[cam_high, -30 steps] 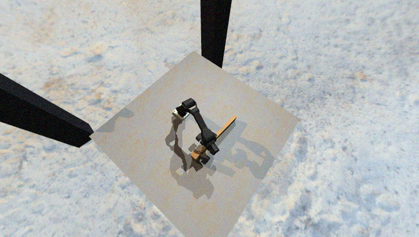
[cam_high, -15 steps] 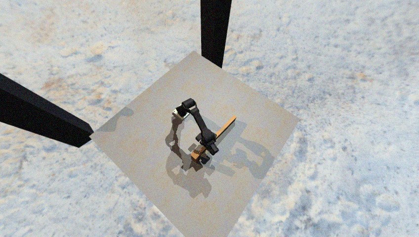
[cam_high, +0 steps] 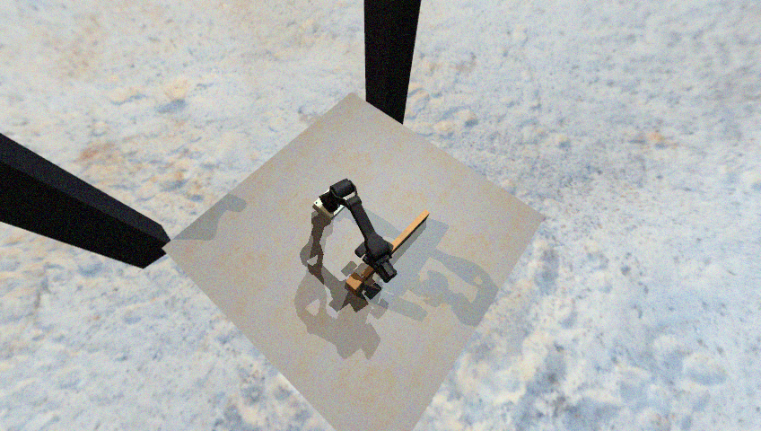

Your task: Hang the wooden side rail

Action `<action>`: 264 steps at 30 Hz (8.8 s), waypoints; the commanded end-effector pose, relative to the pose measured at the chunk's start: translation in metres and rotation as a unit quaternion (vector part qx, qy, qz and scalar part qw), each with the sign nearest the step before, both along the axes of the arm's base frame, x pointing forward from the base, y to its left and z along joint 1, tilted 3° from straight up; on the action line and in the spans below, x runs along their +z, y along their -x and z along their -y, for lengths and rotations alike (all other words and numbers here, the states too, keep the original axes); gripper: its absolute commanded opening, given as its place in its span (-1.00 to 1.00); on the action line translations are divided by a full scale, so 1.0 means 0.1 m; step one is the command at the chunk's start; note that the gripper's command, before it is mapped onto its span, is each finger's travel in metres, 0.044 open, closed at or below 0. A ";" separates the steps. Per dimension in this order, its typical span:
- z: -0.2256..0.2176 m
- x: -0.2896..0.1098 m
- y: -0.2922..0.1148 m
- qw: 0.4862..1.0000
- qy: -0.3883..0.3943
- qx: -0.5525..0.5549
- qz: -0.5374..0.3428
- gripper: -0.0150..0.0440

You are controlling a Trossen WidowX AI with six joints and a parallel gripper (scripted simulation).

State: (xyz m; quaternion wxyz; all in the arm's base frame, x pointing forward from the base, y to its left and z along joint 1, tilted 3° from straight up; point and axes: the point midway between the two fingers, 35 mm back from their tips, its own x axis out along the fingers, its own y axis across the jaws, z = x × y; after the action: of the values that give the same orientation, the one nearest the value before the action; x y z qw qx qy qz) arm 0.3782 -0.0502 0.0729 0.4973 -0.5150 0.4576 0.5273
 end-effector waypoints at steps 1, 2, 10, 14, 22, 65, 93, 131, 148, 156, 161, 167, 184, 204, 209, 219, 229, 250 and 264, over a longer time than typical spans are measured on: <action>0.02 0.05 -0.02 1.000 0.003 0.002 0.006 -0.49; 0.02 0.05 -0.02 1.000 0.003 0.002 0.006 -0.49; 0.02 0.06 -0.03 1.000 0.003 0.002 0.006 -0.49; 0.03 0.06 -0.03 1.000 0.003 0.002 0.006 -0.49; 0.03 0.07 -0.04 1.000 0.003 0.002 0.006 -0.49; 0.08 0.04 -0.02 1.000 0.003 0.002 0.006 -0.49; 0.10 0.06 -0.04 1.000 0.004 0.002 0.006 -0.49; 0.14 0.04 -0.06 1.000 0.004 0.002 0.006 -0.49; 0.16 0.02 -0.04 1.000 0.004 0.002 0.006 -0.49; 0.17 0.03 -0.04 1.000 0.004 0.002 0.006 -0.49; 0.17 0.03 -0.03 1.000 0.004 0.002 0.006 -0.49; 0.18 0.04 -0.04 1.000 0.004 0.002 0.006 -0.49; 0.19 0.04 -0.05 1.000 0.004 0.002 0.006 -0.49; 0.19 0.01 -0.05 1.000 0.004 0.002 0.006 -0.49; 0.18 0.00 -0.05 1.000 0.004 0.002 0.006 -0.49; 0.18 -0.02 -0.05 1.000 0.004 0.002 0.006 -0.49; 0.18 -0.04 -0.05 1.000 0.004 0.002 0.006 -0.49; 0.18 -0.07 -0.05 1.000 0.004 0.002 0.006 -0.49; 0.18 -0.09 -0.05 1.000 0.004 0.002 0.006 -0.49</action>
State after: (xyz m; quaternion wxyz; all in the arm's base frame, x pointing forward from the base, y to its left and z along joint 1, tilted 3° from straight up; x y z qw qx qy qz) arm 0.3827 -0.0671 0.0632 0.4976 -0.5186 0.4535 0.5270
